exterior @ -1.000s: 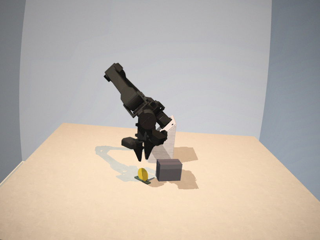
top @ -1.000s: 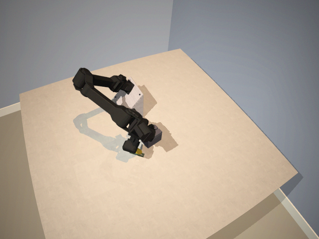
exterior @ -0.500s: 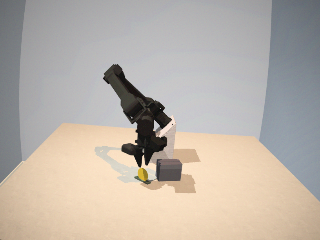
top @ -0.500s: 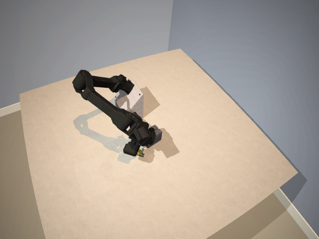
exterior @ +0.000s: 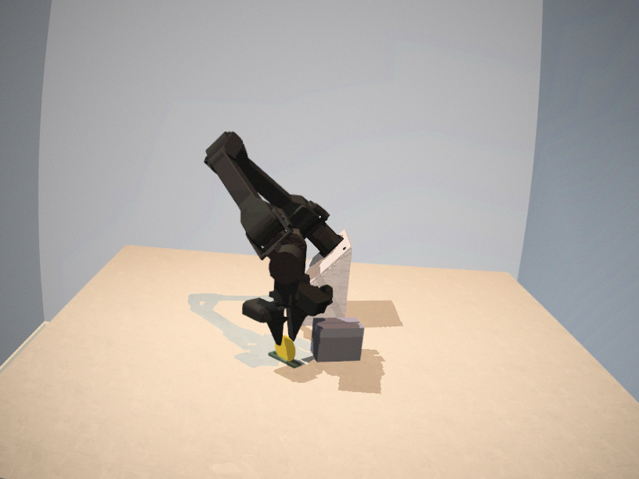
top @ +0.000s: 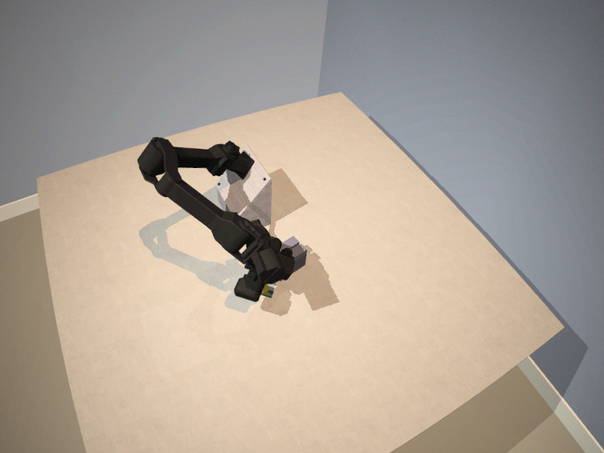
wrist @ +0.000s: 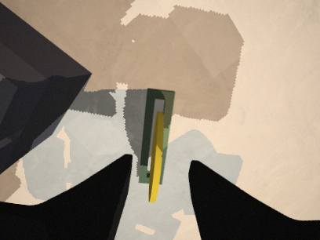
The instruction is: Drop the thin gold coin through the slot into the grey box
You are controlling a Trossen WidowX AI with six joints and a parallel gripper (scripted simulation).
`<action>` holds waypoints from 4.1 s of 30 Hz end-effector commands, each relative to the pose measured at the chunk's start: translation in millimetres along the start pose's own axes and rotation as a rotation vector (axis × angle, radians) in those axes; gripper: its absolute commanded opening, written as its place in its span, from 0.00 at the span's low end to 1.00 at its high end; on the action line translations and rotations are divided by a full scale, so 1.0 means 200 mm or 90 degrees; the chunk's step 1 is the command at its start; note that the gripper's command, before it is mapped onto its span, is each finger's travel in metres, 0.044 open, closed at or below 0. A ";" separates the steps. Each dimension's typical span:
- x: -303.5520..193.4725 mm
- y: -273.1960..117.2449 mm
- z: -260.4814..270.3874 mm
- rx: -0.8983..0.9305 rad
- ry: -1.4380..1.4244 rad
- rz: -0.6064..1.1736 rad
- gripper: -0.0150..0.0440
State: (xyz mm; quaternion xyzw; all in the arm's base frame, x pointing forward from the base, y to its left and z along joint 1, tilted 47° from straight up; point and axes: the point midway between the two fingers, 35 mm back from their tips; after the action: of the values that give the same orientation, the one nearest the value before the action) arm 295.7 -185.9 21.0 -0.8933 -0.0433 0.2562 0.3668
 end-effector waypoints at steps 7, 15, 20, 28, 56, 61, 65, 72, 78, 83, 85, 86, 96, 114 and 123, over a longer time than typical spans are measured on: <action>-0.01 0.09 0.01 0.001 -0.004 0.002 0.53; -0.01 0.15 0.01 0.000 -0.004 0.003 0.53; -0.01 0.16 0.01 -0.001 -0.004 0.003 0.44; -0.01 0.16 0.01 -0.001 -0.004 0.003 0.25; 0.01 -0.09 0.01 0.004 -0.004 0.000 0.25; 0.01 -0.16 0.01 0.003 -0.004 0.000 0.25; 0.01 -0.21 0.01 0.003 -0.004 0.000 0.25; 0.00 -0.30 0.01 0.002 -0.004 0.001 0.25; -0.01 -0.32 0.01 0.001 -0.018 0.002 0.25; -0.01 -0.32 0.00 0.001 -0.120 0.001 0.25; -0.01 -0.32 0.00 0.001 -0.162 0.001 0.25; -0.01 -0.32 0.00 0.001 -0.184 0.001 0.25; -0.02 -0.32 -0.02 0.002 -0.396 0.001 0.25; -0.02 -0.32 -0.03 0.002 -0.639 0.001 0.25; 0.02 -0.32 0.05 0.003 -0.640 -0.003 0.25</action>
State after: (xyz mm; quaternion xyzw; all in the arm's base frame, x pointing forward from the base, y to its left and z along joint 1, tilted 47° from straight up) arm 301.8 -139.0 62.8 -0.6606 -0.2131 0.6522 0.3047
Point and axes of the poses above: the point midway between the two fingers, 35 mm back from their tips, its own y axis out along the fingers, its own z axis across the jaws, x = y × z, and after that the axes turned 7 degrees about y, right-handed
